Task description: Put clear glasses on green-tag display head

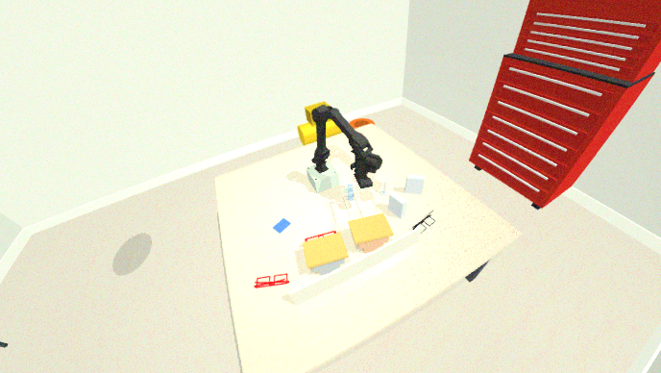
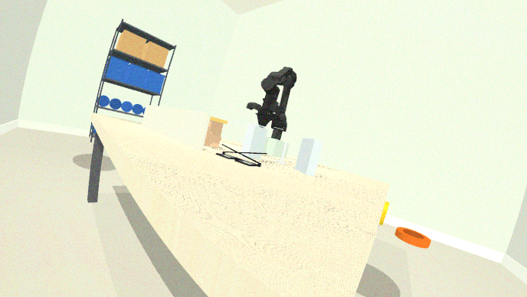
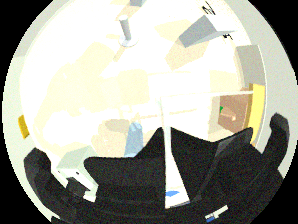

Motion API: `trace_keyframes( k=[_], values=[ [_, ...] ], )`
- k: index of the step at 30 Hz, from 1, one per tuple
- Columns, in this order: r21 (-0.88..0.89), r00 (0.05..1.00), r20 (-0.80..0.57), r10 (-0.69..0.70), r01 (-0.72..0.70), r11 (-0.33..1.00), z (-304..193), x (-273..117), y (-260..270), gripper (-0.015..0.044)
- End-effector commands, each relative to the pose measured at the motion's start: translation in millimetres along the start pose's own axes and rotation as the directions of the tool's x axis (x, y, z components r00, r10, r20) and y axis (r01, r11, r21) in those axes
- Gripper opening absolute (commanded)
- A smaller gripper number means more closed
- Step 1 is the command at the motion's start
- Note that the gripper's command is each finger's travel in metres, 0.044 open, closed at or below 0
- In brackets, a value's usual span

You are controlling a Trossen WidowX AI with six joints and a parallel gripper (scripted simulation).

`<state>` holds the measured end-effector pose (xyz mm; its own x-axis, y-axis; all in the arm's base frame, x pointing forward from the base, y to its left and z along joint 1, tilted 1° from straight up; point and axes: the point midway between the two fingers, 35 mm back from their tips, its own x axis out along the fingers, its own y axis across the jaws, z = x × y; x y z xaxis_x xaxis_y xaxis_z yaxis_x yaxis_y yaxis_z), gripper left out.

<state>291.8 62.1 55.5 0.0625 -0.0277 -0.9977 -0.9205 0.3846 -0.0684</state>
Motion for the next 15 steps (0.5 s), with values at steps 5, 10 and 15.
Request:
trace_keyframes(
  k=[5, 10, 15],
  values=[
    [0.004, 0.999, 0.014, 0.035, -0.035, 0.999, 0, 8, 1, 0.0],
    [0.004, 0.999, 0.014, 0.041, -0.041, 0.999, -1, 12, 1, 0.0],
    [0.004, 0.999, 0.014, 0.034, -0.034, 0.999, 0, 16, 1, 0.0]
  ],
)
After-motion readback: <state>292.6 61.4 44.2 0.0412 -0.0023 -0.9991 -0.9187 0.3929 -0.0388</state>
